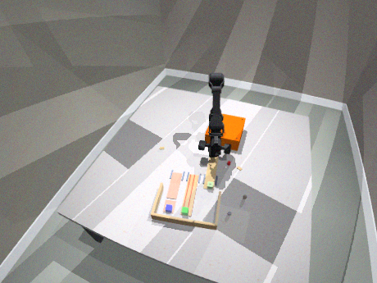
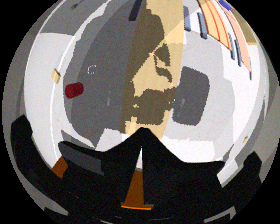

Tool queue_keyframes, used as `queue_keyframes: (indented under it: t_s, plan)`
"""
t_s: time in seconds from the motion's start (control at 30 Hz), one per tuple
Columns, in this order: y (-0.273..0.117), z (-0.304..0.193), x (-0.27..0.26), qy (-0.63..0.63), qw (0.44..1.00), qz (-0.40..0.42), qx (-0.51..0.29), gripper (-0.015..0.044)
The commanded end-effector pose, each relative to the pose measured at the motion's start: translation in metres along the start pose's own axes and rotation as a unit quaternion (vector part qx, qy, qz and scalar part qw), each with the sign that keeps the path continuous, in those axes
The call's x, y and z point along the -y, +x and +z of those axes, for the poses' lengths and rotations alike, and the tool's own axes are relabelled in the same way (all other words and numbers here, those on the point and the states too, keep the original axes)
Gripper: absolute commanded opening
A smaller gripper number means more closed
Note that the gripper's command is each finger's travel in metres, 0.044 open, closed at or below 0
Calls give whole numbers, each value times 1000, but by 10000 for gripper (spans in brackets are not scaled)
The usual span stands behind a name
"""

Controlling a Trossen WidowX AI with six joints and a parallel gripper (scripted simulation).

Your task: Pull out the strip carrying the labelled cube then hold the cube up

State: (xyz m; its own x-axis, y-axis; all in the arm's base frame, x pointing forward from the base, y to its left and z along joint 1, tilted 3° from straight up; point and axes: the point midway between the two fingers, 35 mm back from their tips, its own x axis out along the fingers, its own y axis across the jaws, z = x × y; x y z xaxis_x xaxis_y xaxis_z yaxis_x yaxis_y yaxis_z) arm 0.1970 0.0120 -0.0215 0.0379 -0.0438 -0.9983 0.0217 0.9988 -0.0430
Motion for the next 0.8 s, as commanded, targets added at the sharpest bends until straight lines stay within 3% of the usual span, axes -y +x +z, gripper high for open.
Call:
queue_keyframes:
  t_s: [0.0,0.1,0.63,0.77]
  plan:
    - [-25,6,-1,3,1000,1,7,0]
    - [-25,6,-1,3,1000,1,7,0]
    - [-29,64,-1,-17,1000,1,10,420]
    - [-31,77,-1,-17,1000,1,10,440]
